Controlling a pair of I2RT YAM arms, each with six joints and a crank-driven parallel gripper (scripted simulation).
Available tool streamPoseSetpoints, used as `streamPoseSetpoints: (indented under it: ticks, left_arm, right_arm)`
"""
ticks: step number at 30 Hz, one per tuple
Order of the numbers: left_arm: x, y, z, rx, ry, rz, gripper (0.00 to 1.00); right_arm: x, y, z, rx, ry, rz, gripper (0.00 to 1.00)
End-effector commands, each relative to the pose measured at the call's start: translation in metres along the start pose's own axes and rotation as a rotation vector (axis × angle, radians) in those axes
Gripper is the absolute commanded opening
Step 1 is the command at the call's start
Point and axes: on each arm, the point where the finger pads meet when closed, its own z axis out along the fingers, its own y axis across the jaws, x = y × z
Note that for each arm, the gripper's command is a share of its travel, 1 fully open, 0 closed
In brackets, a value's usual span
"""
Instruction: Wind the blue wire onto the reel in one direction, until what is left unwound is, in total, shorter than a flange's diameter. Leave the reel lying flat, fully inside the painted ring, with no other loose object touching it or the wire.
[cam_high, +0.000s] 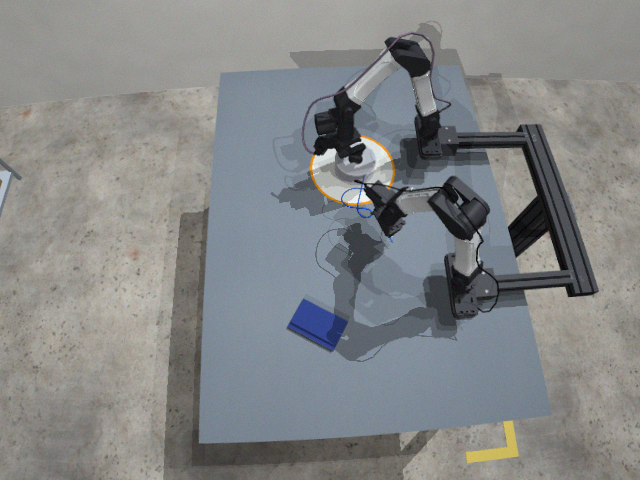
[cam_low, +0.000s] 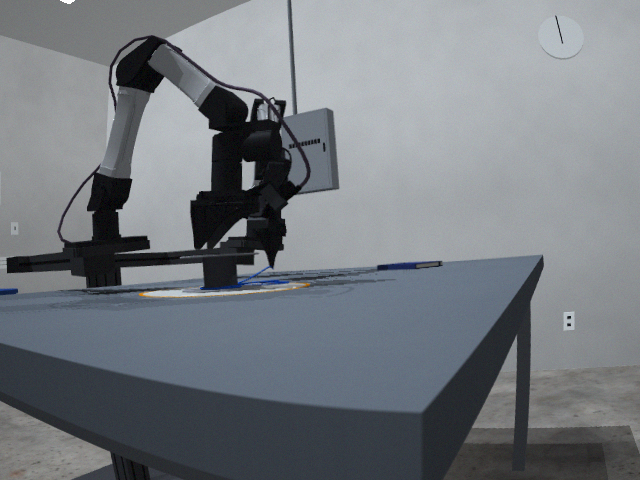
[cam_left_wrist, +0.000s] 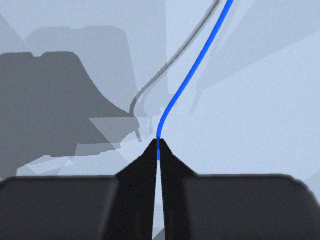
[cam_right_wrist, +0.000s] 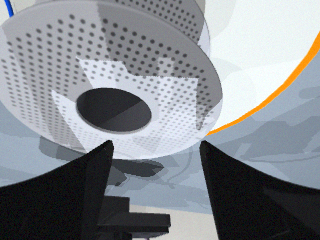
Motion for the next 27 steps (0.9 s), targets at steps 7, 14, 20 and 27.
streamPoseSetpoints:
  ticks: [7, 14, 20, 27]
  left_arm:
    - [-0.011, 0.001, -0.002, -0.010, -0.026, 0.016, 0.00]
    - [-0.013, 0.002, -0.002, -0.010, -0.026, 0.018, 0.00]
    - [-0.015, 0.003, -0.004, -0.010, -0.026, 0.018, 0.00]
    - [-0.017, 0.003, -0.005, -0.010, -0.026, 0.007, 0.00]
  right_arm:
    - [0.022, 0.026, -0.015, -0.013, -0.035, 0.640, 0.77]
    - [0.028, 0.040, -0.012, -0.027, -0.019, 1.076, 0.77]
    - [0.029, 0.043, -0.011, -0.032, -0.015, 1.424, 0.77]
    - [0.029, 0.042, -0.010, -0.032, -0.063, 1.794, 0.77]
